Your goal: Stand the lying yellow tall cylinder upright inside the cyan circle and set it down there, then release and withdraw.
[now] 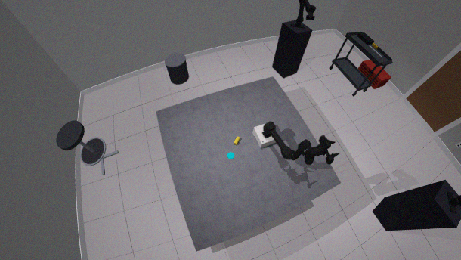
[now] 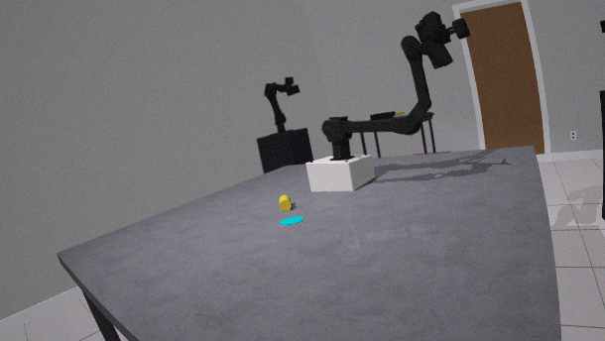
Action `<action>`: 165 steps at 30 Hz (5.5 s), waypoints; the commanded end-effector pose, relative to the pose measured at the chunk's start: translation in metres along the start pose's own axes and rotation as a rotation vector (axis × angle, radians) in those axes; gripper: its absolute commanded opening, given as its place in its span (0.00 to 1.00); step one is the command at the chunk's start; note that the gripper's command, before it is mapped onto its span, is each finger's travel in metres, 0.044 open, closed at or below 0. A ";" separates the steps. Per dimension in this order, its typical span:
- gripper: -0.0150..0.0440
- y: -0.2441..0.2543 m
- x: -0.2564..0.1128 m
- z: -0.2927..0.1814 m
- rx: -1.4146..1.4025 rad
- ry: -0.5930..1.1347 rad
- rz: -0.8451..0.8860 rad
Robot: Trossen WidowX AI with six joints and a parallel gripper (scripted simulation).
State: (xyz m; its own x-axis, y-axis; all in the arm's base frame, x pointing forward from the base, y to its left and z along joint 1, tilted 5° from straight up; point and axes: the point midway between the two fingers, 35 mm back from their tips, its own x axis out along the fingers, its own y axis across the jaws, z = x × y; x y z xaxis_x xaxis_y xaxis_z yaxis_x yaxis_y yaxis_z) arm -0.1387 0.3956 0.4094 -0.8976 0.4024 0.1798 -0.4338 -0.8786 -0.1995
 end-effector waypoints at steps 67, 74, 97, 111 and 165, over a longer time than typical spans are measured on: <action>0.78 0.395 -0.320 0.332 -0.317 -1.448 0.790; 0.78 0.420 -0.392 0.315 -0.346 -1.601 0.970; 0.78 0.441 -0.592 0.176 -0.579 -1.981 1.643; 0.78 0.414 -0.656 0.054 -0.903 -2.072 2.055; 0.56 0.345 -0.624 -0.289 -2.297 -1.630 2.406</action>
State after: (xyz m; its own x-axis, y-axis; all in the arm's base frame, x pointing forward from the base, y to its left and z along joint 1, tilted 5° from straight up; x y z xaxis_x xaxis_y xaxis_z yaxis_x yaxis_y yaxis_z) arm 0.2493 -0.0848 -0.0489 -0.0251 0.0558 -0.9981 -0.5701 0.8193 0.0601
